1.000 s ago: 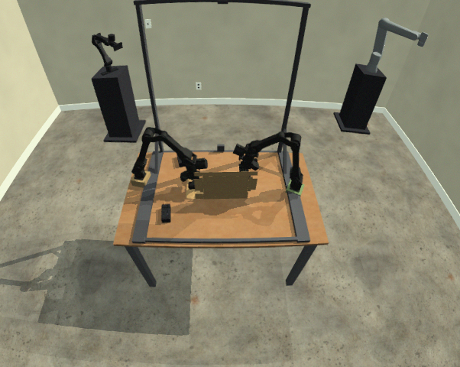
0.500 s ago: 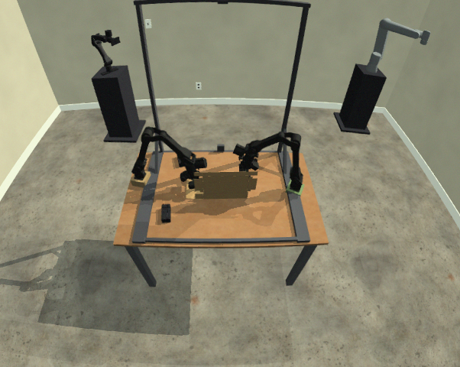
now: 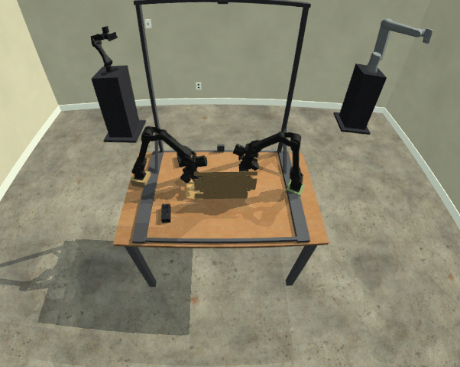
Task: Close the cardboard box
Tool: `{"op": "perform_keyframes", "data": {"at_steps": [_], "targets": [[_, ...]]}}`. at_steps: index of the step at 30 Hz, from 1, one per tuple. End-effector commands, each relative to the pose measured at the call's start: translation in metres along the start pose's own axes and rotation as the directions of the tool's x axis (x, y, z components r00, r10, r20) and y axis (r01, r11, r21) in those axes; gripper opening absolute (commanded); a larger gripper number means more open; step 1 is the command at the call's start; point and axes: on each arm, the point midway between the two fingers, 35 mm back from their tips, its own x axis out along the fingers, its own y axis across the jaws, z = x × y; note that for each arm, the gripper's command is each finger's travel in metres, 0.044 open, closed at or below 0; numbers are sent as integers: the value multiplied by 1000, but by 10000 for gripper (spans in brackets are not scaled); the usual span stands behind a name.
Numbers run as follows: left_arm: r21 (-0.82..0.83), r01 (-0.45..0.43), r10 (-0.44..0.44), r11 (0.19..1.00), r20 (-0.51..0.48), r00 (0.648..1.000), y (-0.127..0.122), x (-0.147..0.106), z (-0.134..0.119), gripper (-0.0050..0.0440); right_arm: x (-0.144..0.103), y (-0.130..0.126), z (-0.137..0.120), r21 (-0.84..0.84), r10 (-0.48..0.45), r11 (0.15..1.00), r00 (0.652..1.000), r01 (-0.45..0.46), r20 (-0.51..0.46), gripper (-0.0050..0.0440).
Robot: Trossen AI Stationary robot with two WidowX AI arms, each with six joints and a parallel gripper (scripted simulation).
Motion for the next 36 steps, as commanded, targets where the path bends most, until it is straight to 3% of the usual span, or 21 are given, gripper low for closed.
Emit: {"op": "perform_keyframes", "data": {"at_steps": [1, 11, 13, 14, 22, 28, 30, 31, 36], "targets": [[3, -7, 7, 1000, -9, 1000, 1, -3, -2, 5, -10, 8, -8, -209, 12, 978, 1000, -15, -18, 127], [3, -7, 7, 1000, -9, 1000, 1, -3, -2, 5, -13, 9, -9, -586, -4, 811, 1000, 0, -5, 61], [3, -7, 7, 1000, -9, 1000, 1, -3, -2, 5, -13, 9, -9, -586, -4, 811, 1000, 0, -5, 61], [3, -7, 7, 1000, -10, 1000, 1, -3, -3, 5, -13, 9, -9, -663, -5, 748, 1000, 2, -3, 54], [3, -7, 7, 1000, -10, 1000, 1, -3, -3, 5, -16, 10, -9, -870, -20, 492, 1000, 18, 10, 1], [3, -7, 7, 1000, -10, 1000, 1, -3, -3, 5, -18, 10, -10, -965, -29, 262, 999, 25, 18, 0], [3, -7, 7, 1000, -10, 1000, 1, -3, -3, 5, -18, 10, -10, -965, -29, 262, 999, 25, 18, 0], [3, -7, 7, 1000, -10, 1000, 1, -3, -3, 5, -18, 11, -10, -986, -31, 165, 999, 24, 19, 0], [3, -7, 7, 1000, -10, 1000, 1, -3, -3, 5, -20, 11, -10, -999, -40, -41, 999, 27, 28, 0]]}}
